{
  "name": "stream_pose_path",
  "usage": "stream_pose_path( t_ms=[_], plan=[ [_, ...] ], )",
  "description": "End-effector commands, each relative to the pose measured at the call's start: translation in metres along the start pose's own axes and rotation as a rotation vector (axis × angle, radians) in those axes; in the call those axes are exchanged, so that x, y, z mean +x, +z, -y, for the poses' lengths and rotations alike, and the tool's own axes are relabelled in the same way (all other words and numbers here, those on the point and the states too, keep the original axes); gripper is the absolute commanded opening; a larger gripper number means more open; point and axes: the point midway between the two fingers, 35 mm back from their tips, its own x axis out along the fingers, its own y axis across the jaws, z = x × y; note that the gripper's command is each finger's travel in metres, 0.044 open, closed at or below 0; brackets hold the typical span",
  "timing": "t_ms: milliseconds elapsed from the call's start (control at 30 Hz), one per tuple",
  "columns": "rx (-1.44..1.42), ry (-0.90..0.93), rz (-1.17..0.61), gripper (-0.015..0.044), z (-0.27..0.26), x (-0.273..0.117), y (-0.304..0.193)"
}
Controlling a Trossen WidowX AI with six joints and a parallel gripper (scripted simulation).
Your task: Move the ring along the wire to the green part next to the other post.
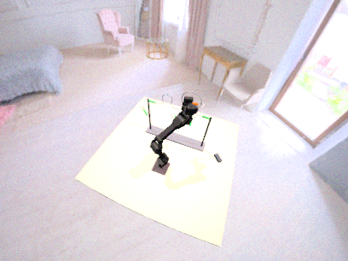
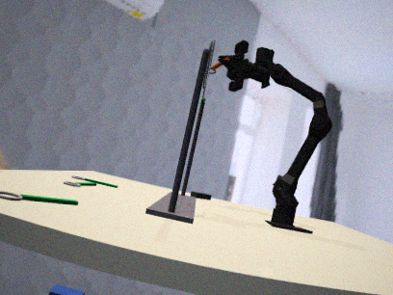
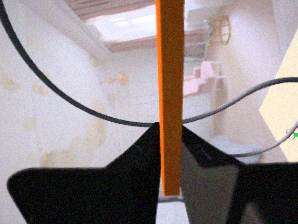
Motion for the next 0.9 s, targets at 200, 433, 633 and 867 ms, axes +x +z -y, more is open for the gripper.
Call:
stream_pose_path(
  t_ms=[200,433,633,867],
  plan=[
    [-0.116,-0.058,0.000,-0.0150,0.003,0.001,0.000],
    [-0.195,-0.100,0.004,-0.0150,0.006,0.001,0.001],
    [-0.262,-0.136,0.008,-0.0150,0.008,0.000,0.001],
    [-0.341,-0.178,0.012,-0.0150,0.011,0.000,0.002]
  ],
)
